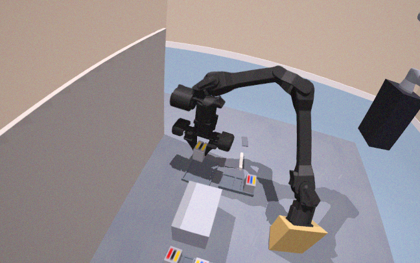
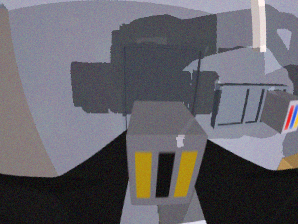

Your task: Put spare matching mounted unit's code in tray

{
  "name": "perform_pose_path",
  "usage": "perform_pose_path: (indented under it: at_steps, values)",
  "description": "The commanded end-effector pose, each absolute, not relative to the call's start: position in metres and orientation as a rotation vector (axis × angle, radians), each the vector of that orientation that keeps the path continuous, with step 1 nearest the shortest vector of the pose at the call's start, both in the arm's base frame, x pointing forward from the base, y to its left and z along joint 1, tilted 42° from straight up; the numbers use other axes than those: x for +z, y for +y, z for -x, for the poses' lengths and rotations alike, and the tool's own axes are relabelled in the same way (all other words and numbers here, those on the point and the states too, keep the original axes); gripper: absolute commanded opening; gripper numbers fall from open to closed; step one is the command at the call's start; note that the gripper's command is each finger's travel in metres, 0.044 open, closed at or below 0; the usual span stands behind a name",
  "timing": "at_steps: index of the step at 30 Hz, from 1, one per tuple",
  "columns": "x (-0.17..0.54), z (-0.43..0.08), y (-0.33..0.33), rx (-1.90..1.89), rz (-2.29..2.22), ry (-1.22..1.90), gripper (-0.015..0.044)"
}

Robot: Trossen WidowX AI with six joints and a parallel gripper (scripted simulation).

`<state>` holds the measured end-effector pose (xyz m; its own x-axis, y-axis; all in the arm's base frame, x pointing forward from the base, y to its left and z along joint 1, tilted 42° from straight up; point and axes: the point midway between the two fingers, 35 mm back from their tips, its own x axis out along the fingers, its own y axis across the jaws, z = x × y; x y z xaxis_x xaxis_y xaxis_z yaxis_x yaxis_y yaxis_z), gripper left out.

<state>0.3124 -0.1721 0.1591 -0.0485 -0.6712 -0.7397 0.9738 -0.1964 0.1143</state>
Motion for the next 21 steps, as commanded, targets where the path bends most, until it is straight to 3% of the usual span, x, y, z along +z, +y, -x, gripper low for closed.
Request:
perform_pose_path:
  at_steps: [1, 21]
  values:
    - [0.153, -0.311, -0.174, -1.604, -0.804, 0.517, 0.0000]
    - [0.140, -0.309, -0.186, -1.604, -0.803, 0.515, 0.0000]
